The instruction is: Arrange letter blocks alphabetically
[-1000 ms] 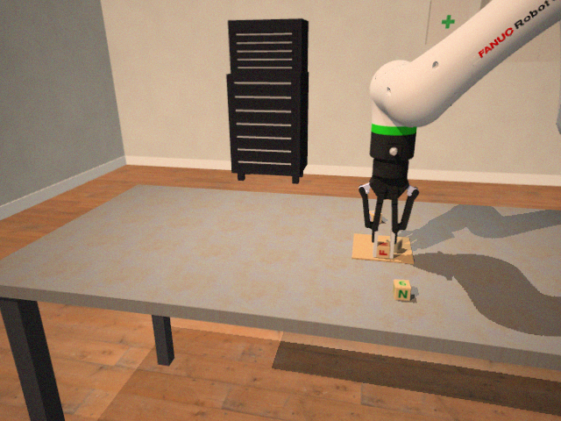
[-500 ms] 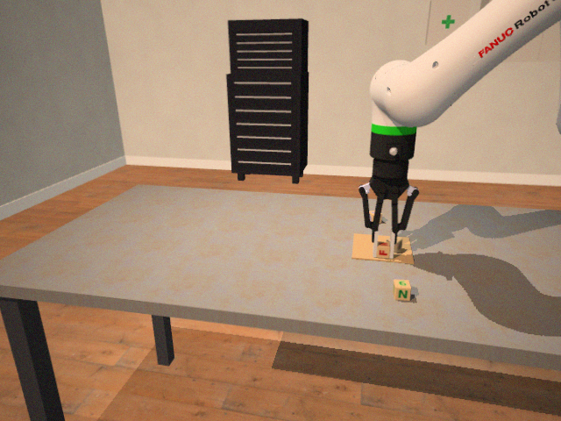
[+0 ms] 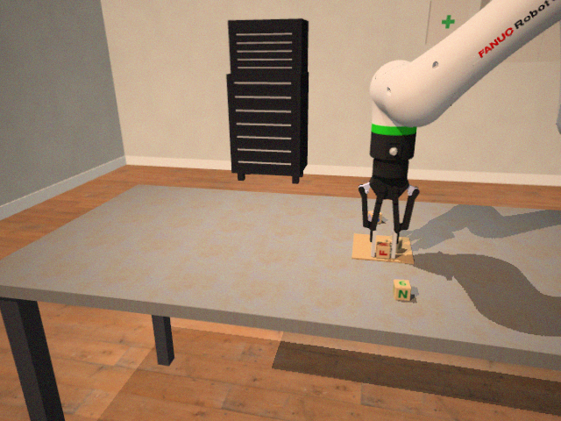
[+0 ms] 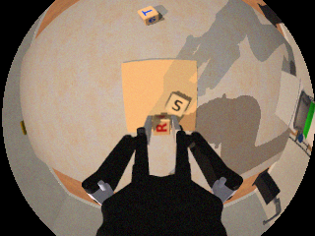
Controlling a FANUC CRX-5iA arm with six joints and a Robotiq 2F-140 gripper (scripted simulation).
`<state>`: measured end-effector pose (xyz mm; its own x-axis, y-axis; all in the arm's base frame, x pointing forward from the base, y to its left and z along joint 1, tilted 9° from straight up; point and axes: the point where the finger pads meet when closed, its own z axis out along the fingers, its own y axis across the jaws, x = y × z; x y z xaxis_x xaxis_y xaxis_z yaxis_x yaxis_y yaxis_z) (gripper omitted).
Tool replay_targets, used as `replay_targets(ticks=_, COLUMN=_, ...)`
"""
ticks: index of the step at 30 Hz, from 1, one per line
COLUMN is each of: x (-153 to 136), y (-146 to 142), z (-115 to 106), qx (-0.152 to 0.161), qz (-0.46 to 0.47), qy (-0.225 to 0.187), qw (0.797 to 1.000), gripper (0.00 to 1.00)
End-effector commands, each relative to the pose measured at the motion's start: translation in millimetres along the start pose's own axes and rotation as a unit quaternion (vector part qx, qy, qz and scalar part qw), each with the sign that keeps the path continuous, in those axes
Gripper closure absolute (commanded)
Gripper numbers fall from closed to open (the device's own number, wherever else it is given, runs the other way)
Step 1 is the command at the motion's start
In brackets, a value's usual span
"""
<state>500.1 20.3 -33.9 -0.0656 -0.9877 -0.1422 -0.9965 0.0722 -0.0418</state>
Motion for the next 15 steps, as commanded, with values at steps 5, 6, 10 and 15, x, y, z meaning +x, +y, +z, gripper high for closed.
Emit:
replay_targets(ticks=5, x=0.0, y=-0.2, z=-0.2, qx=0.000, qz=0.000, qy=0.000, qw=1.000, gripper=0.72)
replay_targets(ticks=6, x=0.0, y=-0.2, z=-0.2, qx=0.000, qz=0.000, qy=0.000, qw=1.000, gripper=0.72)
replay_targets(ticks=10, x=0.0, y=-0.2, z=-0.2, qx=0.000, qz=0.000, qy=0.000, qw=1.000, gripper=0.72)
replay_targets(ticks=15, x=0.0, y=-0.2, z=-0.9, qx=0.000, qz=0.000, qy=0.000, qw=1.000, gripper=0.72)
